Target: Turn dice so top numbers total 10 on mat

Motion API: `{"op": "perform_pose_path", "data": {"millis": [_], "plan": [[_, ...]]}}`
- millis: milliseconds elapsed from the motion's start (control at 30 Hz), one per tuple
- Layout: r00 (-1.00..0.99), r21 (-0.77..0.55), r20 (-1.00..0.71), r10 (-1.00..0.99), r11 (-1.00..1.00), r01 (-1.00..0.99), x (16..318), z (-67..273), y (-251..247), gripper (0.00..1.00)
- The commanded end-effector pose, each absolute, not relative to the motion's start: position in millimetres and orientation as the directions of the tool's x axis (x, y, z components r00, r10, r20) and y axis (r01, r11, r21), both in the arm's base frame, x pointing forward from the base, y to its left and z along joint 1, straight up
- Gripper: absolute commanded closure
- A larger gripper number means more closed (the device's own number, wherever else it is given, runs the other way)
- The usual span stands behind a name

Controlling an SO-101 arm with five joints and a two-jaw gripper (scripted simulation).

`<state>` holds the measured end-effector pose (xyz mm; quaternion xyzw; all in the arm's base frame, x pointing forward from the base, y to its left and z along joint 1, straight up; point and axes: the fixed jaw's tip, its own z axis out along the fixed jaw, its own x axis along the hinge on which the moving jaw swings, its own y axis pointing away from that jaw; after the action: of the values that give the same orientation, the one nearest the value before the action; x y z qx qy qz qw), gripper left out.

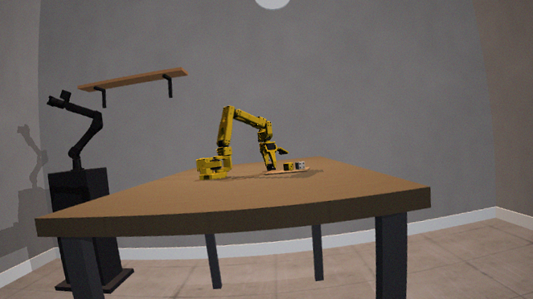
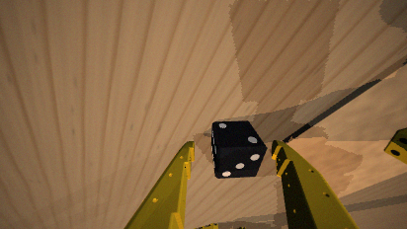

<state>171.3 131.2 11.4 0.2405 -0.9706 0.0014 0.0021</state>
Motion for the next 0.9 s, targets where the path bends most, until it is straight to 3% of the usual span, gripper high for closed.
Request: {"op": "perform_pose_path", "data": {"millis": [0,500,867], "plan": [[-0.884,0.003,-0.023,-0.467,0.884,-0.467,172.7,15.2,135.0,0.69],[-0.884,0.003,-0.023,-0.467,0.884,-0.467,173.8,15.2,132.9,0.72],[-0.884,0.003,-0.023,-0.467,0.884,-0.467,176.2,15.2,128.7,0.81]]}}
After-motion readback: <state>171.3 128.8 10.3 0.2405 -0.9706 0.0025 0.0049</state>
